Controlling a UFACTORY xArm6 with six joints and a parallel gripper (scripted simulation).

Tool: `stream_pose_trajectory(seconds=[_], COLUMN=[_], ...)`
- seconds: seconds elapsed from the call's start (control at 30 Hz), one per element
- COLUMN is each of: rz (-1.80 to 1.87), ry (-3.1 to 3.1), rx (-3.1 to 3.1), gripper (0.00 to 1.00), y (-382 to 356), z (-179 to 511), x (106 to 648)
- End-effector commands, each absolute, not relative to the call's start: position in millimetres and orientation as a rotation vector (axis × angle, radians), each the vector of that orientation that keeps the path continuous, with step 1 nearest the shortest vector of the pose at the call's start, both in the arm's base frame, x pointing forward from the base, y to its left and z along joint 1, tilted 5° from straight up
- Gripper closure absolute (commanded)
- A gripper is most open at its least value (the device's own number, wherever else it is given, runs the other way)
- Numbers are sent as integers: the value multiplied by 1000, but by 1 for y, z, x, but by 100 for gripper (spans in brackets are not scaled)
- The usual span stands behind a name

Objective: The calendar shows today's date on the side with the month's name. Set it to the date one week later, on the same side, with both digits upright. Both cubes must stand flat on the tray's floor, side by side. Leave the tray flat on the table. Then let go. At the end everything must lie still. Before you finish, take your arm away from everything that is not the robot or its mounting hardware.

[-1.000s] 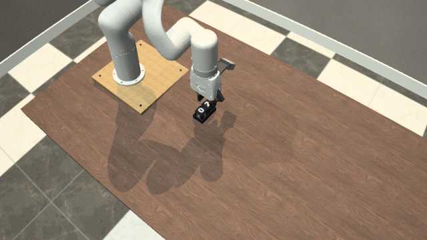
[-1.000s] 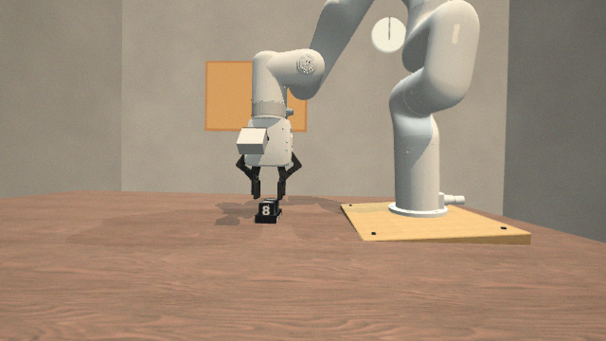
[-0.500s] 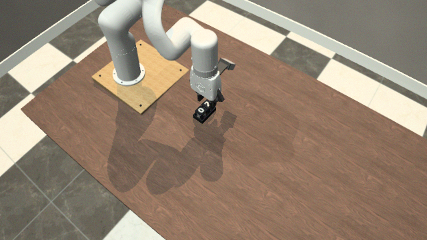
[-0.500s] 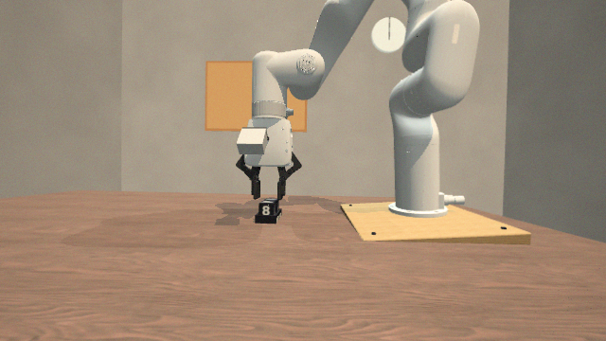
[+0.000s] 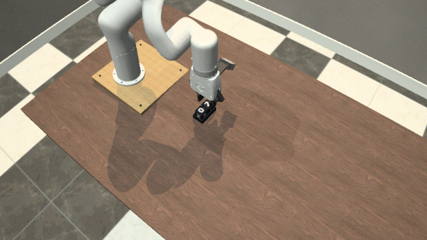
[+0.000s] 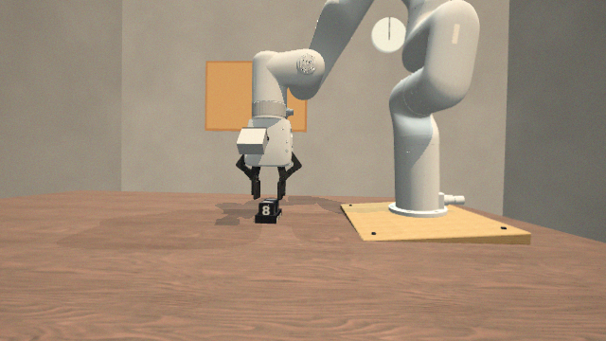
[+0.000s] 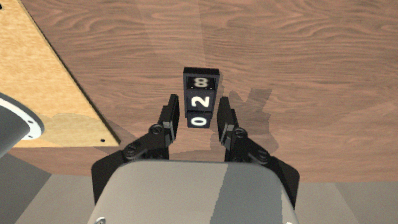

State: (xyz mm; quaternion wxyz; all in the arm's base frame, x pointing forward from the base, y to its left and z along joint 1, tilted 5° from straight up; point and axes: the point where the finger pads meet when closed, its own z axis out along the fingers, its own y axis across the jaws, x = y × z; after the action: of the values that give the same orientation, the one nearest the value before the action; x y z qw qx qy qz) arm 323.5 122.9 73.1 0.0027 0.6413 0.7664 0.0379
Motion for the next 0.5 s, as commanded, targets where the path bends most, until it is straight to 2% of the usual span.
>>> stream_pose_trajectory(seconds=[0.0, 0.47], rz=[123, 123], ry=[2402, 2402], rx=[2010, 2010], gripper=[51, 51], y=[123, 124], z=[74, 74], x=[325, 326])
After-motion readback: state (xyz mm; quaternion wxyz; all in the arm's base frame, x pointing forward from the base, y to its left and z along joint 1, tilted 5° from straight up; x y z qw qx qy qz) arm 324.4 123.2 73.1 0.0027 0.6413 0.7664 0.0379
